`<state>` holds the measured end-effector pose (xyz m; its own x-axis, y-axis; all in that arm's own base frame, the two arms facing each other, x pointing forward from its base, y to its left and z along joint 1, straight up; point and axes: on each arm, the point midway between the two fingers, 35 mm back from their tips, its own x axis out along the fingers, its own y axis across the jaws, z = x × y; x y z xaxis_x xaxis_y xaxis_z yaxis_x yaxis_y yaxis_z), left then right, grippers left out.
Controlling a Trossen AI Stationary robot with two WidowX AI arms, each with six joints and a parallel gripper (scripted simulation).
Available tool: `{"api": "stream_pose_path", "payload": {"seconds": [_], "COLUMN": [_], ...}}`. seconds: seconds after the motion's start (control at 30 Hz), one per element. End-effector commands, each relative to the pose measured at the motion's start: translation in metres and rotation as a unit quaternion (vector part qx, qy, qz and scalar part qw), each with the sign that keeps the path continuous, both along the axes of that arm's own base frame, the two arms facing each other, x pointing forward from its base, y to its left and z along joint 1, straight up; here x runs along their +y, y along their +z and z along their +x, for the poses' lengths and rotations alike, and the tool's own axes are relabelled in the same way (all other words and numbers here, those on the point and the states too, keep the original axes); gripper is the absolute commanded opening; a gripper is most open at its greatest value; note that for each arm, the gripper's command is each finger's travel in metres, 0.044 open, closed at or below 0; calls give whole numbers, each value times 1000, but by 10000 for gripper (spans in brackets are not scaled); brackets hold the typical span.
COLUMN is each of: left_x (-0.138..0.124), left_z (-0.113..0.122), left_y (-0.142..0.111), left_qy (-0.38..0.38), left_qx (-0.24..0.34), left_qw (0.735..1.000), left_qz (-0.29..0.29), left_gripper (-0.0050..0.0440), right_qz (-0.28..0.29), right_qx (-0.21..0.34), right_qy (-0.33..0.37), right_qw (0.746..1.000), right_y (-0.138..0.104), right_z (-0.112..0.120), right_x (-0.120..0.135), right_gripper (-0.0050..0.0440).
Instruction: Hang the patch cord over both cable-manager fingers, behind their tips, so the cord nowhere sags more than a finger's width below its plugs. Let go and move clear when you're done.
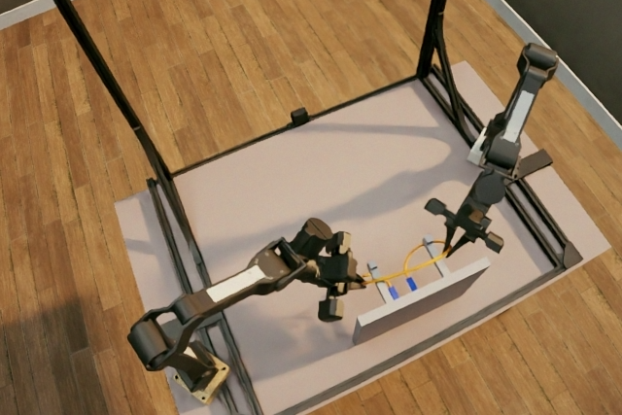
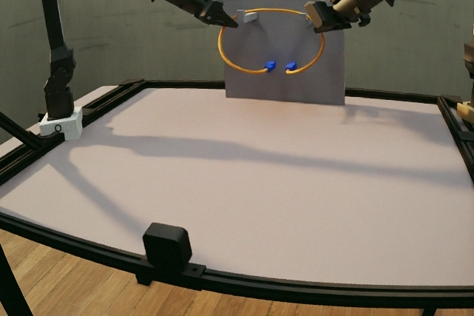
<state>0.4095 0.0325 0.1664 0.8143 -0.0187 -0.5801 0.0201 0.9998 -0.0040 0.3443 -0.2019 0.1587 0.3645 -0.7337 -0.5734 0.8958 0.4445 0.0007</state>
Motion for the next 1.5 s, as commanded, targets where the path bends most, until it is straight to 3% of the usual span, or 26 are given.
{"api": "stream_pose_path", "payload": {"seconds": [0.0,0.67,0.73,0.8,1.0,1.3,1.47], "left_x": [1,1,1,1,1,2,2], "left_z": [-2,-1,1,1,1,-32,-35], "left_y": [11,11,10,10,10,27,31], "left_qy": [-4,-7,-7,-7,-7,-8,-7], "left_qx": [-16,-17,-15,-15,-15,-11,-13], "left_qw": [1000,1000,1000,1000,1000,1000,1000], "left_qz": [4,5,3,3,3,4,4], "left_gripper": [25,25,73,73,217,220,220], "right_qz": [-4,-4,-4,-4,-4,-4,-4], "right_qx": [-11,-11,-11,-11,-11,-11,-11], "right_qy": [0,0,0,0,0,0,0], "right_qw": [1000,1000,1000,1000,1000,1000,1000], "right_y": [9,9,9,9,9,9,9], "right_z": [1,1,1,1,1,1,1], "right_x": [-1,-1,-1,-1,-1,-1,-1], "right_gripper": [25,25,25,25,25,25,25]}}
